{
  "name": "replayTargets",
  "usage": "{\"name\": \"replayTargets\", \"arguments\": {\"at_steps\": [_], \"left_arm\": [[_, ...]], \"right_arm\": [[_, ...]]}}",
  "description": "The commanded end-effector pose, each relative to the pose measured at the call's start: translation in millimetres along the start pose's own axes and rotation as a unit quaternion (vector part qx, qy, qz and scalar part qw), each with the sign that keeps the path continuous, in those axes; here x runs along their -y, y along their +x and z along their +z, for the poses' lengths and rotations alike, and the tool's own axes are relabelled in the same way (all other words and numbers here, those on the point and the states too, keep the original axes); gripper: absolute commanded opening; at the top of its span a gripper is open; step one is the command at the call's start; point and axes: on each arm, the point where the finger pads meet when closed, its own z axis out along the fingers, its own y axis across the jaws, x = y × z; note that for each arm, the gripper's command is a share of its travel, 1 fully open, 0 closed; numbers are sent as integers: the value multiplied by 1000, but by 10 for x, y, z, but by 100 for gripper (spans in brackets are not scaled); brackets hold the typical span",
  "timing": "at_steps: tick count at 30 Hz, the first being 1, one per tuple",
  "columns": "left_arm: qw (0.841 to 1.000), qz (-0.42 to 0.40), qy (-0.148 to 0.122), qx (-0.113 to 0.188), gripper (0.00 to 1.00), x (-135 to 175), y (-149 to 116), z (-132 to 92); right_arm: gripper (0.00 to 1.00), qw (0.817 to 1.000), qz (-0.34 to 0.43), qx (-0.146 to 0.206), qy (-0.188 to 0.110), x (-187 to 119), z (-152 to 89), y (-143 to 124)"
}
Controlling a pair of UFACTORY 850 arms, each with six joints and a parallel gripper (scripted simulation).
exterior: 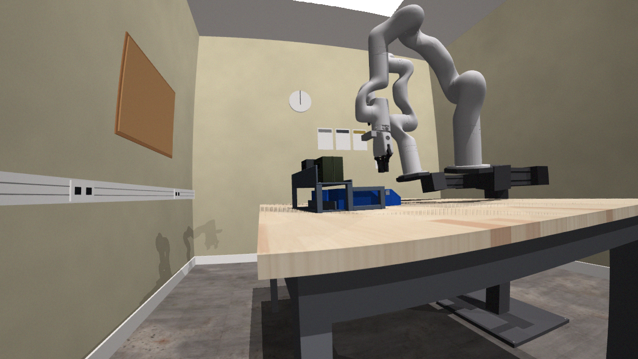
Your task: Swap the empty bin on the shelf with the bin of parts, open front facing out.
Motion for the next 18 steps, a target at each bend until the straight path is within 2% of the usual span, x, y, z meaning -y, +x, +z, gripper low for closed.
{"name": "replayTargets", "arguments": {"at_steps": [1,18], "left_arm": [[1000,0,0,0,27,-3,6,4],[1000,0,0,0,27,-4,9,155]], "right_arm": [[100,1000,0,-1,0,0,-9,4],[100,1000,0,-1,0,0,-9,4]]}}
